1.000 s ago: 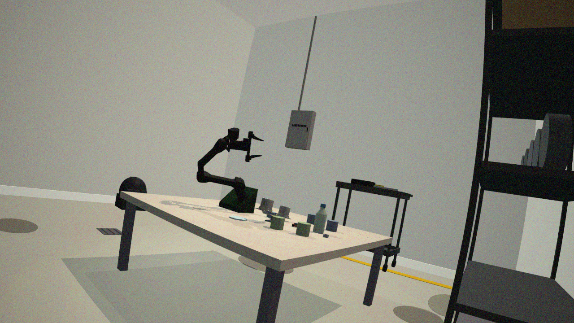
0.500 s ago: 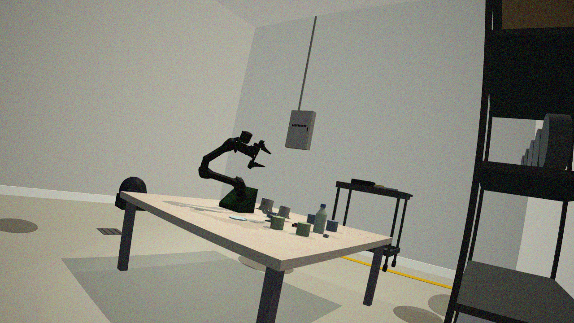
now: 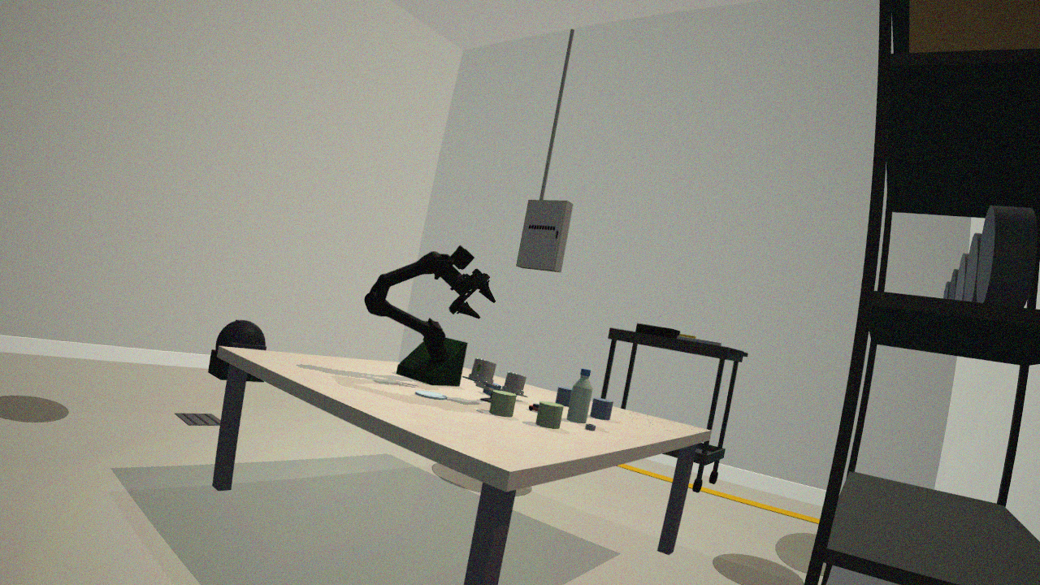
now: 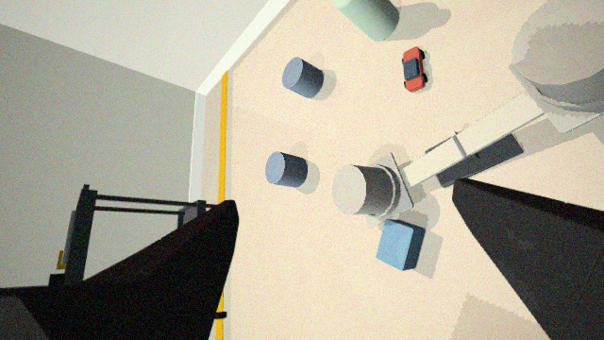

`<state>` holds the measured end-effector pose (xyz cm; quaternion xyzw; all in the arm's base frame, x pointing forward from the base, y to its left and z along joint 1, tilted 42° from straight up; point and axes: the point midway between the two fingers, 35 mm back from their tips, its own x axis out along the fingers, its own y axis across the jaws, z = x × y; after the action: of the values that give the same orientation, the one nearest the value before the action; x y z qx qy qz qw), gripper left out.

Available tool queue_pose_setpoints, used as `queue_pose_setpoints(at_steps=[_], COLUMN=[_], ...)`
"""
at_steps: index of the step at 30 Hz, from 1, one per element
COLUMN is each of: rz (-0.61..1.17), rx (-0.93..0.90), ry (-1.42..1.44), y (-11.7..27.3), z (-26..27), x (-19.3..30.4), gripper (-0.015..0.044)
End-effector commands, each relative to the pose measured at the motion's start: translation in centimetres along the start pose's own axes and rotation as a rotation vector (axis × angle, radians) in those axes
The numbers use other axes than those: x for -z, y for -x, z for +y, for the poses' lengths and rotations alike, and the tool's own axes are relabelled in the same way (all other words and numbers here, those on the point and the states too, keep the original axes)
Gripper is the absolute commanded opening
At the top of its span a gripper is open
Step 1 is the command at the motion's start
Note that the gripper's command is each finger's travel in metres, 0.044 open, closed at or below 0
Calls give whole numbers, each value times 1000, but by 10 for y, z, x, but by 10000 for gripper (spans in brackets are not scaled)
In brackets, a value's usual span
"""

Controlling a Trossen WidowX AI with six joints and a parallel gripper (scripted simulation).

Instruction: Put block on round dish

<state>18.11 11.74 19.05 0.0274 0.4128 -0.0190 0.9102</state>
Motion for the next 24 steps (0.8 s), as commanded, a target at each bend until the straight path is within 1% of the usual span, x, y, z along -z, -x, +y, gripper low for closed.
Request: queue_pose_setpoints(at_steps=[1,18,24], rz=[8,12,11], rx=[95,406,432], ry=[127,611,656], y=[-11,-33,-34], z=[-7,-34,-36], x=[10,32,33], gripper=[440,440,440])
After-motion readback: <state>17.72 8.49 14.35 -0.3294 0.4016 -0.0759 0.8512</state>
